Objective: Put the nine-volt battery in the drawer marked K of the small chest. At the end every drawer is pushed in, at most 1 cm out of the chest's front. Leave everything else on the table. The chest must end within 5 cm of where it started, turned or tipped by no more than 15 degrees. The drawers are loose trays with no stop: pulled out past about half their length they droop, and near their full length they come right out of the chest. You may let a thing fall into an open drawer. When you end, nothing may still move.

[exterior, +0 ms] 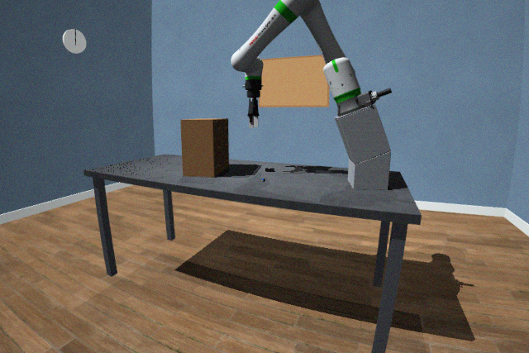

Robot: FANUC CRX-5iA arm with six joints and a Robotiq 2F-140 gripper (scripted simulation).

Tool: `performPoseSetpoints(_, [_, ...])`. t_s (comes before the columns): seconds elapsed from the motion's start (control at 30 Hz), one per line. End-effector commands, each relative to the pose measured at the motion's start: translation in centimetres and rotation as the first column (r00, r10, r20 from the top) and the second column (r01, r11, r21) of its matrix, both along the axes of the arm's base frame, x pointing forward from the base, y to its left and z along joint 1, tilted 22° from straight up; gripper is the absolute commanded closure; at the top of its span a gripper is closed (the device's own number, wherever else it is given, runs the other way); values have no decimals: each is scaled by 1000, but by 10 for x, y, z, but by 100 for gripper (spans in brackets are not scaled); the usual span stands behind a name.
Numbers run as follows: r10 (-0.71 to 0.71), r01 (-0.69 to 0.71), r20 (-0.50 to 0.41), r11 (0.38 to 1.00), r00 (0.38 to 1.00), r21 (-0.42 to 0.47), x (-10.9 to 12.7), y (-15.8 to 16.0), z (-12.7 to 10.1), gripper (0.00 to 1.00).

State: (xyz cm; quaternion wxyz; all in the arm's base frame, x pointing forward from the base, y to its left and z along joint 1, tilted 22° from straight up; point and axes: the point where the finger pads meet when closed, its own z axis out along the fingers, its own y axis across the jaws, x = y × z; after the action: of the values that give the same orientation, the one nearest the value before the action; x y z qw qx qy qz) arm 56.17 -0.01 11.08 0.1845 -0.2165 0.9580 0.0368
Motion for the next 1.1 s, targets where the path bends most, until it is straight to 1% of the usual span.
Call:
performPoseSetpoints(0.0, [0,0,0,1000,1000,0,0,0,0,0])
performPoseSetpoints(0.13, [0,0,0,1000,1000,0,-1,1,1,0])
performPoseSetpoints(0.23, [0,0,0,1000,1000,0,-7,7,2,0])
performPoseSetpoints(0.37, [0,0,0,1000,1000,0,-25,25,8,0])
performPoseSetpoints(0.57, [0,0,0,1000,1000,0,-64,64,19,0])
performPoseSetpoints(0.63, [0,0,0,1000,1000,0,-64,64,19,0])
performPoseSetpoints(0.77, [0,0,0,1000,1000,0,-86,86,25,0])
performPoseSetpoints(0.87, [0,0,0,1000,1000,0,-97,97,28,0])
performPoseSetpoints(1.07, [0,0,0,1000,1000,0,-105,104,31,0])
